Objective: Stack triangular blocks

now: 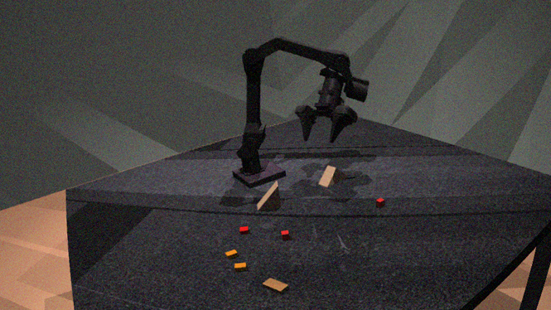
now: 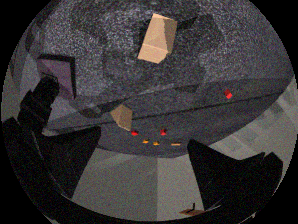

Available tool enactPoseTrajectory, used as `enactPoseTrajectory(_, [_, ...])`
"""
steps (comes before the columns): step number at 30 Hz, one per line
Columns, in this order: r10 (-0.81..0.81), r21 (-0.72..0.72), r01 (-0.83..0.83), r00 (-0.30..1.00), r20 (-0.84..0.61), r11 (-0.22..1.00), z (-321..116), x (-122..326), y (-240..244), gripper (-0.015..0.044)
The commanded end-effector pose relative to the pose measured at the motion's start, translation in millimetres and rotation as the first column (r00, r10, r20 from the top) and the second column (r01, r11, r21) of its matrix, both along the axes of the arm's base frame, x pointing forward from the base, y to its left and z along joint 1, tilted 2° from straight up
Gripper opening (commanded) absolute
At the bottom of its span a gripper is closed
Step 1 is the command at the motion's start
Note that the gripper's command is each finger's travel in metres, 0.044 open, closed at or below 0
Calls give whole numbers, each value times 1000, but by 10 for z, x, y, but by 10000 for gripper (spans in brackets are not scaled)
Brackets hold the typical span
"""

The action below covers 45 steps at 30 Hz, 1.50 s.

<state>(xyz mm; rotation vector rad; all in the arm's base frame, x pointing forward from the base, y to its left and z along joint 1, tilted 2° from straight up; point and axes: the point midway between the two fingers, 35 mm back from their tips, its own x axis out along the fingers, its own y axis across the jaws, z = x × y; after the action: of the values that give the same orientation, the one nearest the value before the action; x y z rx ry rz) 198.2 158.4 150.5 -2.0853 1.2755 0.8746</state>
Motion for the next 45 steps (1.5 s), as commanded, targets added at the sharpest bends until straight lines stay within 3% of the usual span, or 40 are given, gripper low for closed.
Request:
enactPoseTrajectory(1, [-22, 11, 22, 1000, 1, 1000, -13, 0, -13, 440])
enactPoseTrajectory(3, [-203, 93, 203, 979, 0, 975, -111, -7, -107, 440])
enactPoseTrajectory(5, [-475, 201, 470, 880, -26, 860, -250, -28, -229, 440])
enactPoseTrajectory(8, [-802, 308, 786, 588, -105, 536, -421, -63, -359, 440])
enactPoseTrajectory(11, [-963, 334, 936, 182, -198, 108, -544, -86, -447, 440])
enactPoseTrajectory(15, [-881, 265, 852, -379, -284, -452, -639, -81, -533, 440])
enactPoseTrajectory(18, [-624, 163, 606, -720, -303, -778, -656, -25, -556, 440])
enactPoseTrajectory(20, [-392, 79, 385, -876, -282, -919, -642, 38, -571, 440])
enactPoseTrajectory(23, [-1, -52, 11, -982, -191, -999, -581, 165, -614, 440])
enactPoseTrajectory(25, [152, -101, -139, -979, -134, -985, -545, 223, -644, 440])
enactPoseTrajectory(45, [171, -104, -158, -977, -127, -982, -643, 238, -566, 440])
